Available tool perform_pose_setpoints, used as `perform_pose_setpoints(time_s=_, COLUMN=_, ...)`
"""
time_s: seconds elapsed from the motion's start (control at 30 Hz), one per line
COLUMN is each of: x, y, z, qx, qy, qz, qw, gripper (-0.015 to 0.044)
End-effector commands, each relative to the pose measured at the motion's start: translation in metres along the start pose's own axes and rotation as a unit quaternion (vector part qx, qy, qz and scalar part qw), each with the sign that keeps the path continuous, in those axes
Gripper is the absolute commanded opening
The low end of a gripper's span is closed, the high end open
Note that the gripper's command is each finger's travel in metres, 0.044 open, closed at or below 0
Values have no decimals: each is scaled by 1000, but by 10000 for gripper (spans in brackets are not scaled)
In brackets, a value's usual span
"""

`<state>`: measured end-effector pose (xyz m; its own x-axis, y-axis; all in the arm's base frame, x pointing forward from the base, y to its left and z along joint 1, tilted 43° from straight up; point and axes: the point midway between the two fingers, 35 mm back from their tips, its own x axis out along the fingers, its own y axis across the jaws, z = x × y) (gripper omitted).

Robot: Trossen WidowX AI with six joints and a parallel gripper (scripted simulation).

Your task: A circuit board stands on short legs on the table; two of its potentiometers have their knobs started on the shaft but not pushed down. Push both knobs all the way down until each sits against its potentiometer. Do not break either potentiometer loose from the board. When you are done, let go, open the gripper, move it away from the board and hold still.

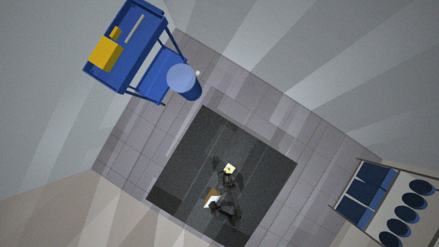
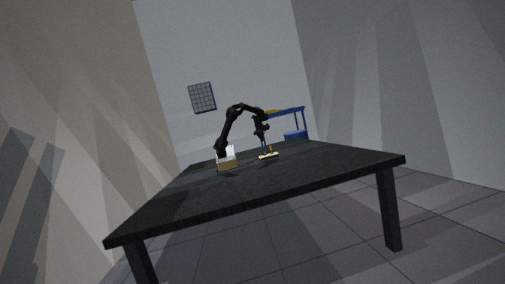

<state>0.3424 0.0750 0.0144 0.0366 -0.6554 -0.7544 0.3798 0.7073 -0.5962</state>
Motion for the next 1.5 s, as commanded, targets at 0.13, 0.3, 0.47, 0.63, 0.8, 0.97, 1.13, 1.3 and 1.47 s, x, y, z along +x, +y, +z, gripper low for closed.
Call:
perform_pose_setpoints(time_s=0.13, x=19, y=-2, z=-1, qx=0, qy=3, qz=-9, qw=1000, gripper=0)
perform_pose_setpoints(time_s=0.3, x=21, y=-2, z=-1, qx=0, qy=3, qz=-9, qw=1000, gripper=0)
perform_pose_setpoints(time_s=0.47, x=28, y=-2, z=-1, qx=0, qy=3, qz=-9, qw=1000, gripper=0)
perform_pose_setpoints(time_s=0.63, x=36, y=-2, z=-1, qx=0, qy=3, qz=-9, qw=1000, gripper=0)
perform_pose_setpoints(time_s=0.8, x=41, y=-2, z=-1, qx=0, qy=3, qz=-9, qw=1000, gripper=0)
perform_pose_setpoints(time_s=0.97, x=40, y=-2, z=-1, qx=0, qy=3, qz=-9, qw=1000, gripper=0)
perform_pose_setpoints(time_s=1.13, x=39, y=-2, z=-1, qx=0, qy=3, qz=-9, qw=1000, gripper=0)
perform_pose_setpoints(time_s=1.3, x=41, y=-2, z=-1, qx=0, qy=3, qz=-9, qw=1000, gripper=0)
perform_pose_setpoints(time_s=1.47, x=42, y=-2, z=-1, qx=0, qy=3, qz=-9, qw=1000, gripper=0)
